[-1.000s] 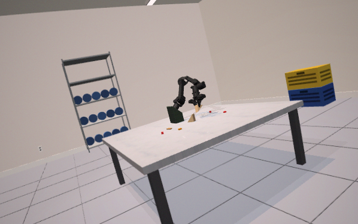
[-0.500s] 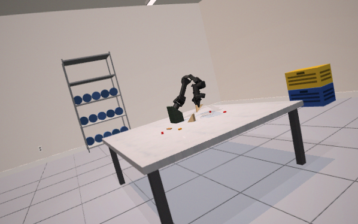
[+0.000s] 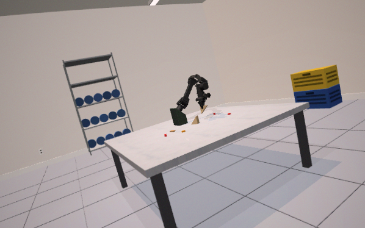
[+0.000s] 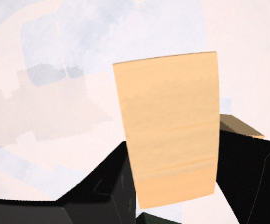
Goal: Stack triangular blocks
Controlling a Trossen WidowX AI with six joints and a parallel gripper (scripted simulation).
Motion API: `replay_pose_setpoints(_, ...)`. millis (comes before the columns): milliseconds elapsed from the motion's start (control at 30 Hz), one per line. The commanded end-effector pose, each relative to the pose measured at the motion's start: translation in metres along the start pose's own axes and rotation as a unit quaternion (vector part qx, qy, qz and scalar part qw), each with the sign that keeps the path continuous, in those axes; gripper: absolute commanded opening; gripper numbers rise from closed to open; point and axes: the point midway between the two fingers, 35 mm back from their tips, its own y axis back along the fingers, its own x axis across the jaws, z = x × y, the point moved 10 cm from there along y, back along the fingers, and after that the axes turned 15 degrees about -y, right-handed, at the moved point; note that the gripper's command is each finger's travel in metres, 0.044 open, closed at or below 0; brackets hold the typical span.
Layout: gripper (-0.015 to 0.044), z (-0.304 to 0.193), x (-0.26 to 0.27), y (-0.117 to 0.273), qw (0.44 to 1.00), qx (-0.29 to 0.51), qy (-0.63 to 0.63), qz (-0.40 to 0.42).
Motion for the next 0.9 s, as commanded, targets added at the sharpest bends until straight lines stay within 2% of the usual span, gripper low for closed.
replay_pose_setpoints(0,0.0000,0.004,-0.004,0.003,0.999,-0.002,-0.050,0.017)
replay_pose_setpoints(200,0.0000,0.008,-0.012,0.006,0.990,-0.001,-0.137,0.046)
replay_pose_setpoints(367,0.0000,0.007,-0.015,0.007,0.989,0.000,-0.140,0.045)
replay_pose_setpoints(867,0.0000,-0.027,-0.068,0.023,0.989,0.005,-0.146,0.018)
